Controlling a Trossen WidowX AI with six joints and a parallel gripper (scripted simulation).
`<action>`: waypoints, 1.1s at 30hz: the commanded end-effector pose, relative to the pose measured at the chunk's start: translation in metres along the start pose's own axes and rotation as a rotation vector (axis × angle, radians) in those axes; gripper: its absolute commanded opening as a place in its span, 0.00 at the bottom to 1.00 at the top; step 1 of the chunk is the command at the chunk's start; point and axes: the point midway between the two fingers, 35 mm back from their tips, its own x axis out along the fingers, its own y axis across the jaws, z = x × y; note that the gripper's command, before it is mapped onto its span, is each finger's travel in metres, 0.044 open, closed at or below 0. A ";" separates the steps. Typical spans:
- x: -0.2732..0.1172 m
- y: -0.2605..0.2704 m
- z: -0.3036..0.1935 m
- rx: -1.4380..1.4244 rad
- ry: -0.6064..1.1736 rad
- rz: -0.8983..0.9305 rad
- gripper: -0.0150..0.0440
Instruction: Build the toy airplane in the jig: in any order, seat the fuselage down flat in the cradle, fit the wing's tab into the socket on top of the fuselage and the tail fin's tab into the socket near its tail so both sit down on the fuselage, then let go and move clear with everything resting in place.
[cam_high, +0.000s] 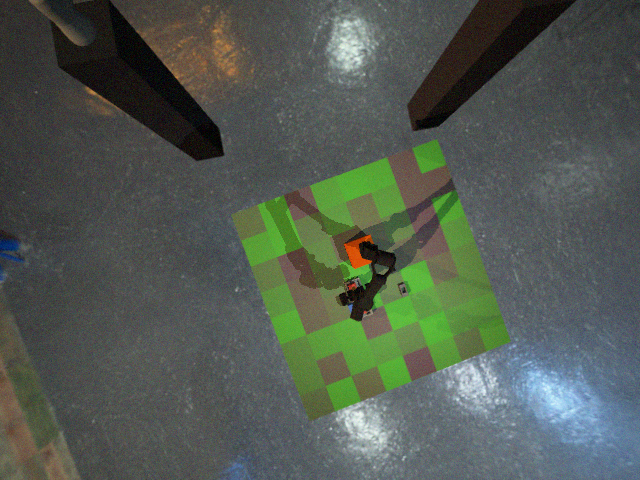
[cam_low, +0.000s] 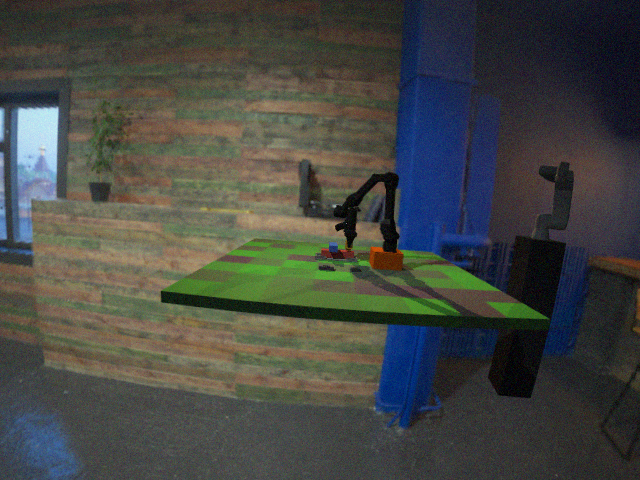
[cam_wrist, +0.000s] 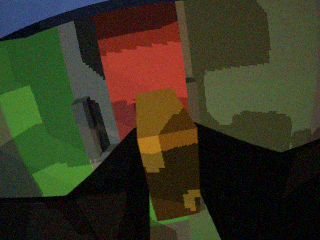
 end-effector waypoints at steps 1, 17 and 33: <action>0.009 0.002 -0.004 -0.006 0.012 0.007 0.36; 0.007 0.001 -0.002 0.000 0.006 0.004 0.25; 0.007 0.001 -0.002 0.000 0.006 0.004 0.69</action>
